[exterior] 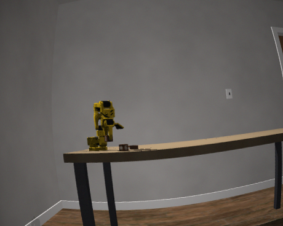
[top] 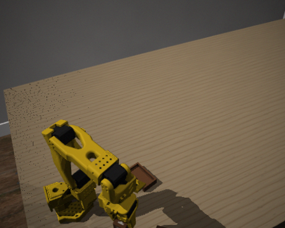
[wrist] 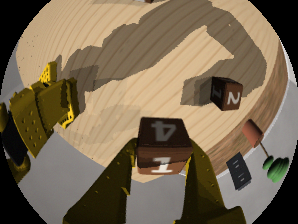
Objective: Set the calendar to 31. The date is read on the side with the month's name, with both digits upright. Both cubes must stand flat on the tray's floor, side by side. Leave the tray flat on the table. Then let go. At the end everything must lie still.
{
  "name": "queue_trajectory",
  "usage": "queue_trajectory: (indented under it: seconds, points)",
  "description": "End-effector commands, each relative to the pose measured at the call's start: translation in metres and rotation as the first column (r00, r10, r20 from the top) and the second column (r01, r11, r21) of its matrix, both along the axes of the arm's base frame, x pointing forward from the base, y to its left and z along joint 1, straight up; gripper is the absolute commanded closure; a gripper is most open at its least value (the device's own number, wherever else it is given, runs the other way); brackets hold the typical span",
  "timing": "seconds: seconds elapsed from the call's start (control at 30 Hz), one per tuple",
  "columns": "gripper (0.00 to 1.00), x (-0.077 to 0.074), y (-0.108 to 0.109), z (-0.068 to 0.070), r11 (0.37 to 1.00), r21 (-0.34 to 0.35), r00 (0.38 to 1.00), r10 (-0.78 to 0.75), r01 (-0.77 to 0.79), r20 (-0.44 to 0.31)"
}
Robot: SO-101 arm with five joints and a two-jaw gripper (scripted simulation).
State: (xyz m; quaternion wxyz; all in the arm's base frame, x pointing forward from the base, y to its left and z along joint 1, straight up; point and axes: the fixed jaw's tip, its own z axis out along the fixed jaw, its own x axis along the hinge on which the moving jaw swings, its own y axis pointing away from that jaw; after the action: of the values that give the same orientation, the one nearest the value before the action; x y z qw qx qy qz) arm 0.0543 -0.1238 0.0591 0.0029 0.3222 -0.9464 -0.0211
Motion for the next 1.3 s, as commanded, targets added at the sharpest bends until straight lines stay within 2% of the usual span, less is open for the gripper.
queue_trajectory:
  seconds: [0.0,0.7,0.97,1.27]
  points:
    - [1.00,0.003,-0.006,0.009,0.999,-0.053,1.000,-0.001,0.003,0.026]
    - [1.00,0.007,-0.004,0.009,0.998,-0.053,0.999,0.030,-0.029,0.026]
    - [1.00,0.019,0.002,0.009,0.991,-0.053,0.992,0.121,-0.119,0.026]
    - [1.00,0.048,0.024,0.009,0.930,-0.053,0.930,0.366,-0.364,0.026]
